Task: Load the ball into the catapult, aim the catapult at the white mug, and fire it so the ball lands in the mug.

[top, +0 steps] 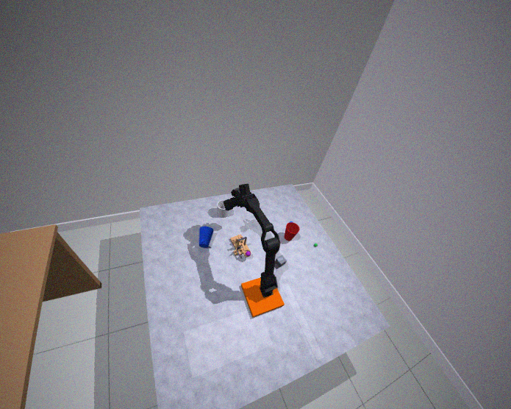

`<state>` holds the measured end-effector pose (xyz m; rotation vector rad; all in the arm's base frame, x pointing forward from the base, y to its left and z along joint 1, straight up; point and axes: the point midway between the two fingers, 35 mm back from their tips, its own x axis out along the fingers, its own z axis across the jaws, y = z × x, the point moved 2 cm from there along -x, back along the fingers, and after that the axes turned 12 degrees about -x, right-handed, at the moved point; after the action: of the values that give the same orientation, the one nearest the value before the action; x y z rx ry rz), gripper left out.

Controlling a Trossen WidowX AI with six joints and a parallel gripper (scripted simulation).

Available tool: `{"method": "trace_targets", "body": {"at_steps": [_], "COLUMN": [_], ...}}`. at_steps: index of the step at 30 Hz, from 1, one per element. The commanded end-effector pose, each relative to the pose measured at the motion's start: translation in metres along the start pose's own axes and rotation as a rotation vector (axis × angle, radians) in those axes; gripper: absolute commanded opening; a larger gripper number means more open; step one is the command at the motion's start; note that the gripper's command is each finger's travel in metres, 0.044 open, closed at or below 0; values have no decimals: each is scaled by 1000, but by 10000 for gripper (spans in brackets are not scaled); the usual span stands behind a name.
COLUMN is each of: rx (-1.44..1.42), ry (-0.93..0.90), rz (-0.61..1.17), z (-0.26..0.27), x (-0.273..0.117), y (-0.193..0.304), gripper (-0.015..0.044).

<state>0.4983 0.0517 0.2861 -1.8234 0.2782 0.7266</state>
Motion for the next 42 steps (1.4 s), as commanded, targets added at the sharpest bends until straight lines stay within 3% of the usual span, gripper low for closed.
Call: {"method": "trace_targets", "body": {"at_steps": [1, 10, 25, 42], "rx": [-6, -15, -270, -648], "ry": [-5, -7, -74, -169], "rz": [-2, 11, 315, 640], "z": [0, 4, 70, 126], "x": [0, 1, 6, -16], "y": [0, 2, 61, 125], "gripper": [0, 0, 0, 0]}}
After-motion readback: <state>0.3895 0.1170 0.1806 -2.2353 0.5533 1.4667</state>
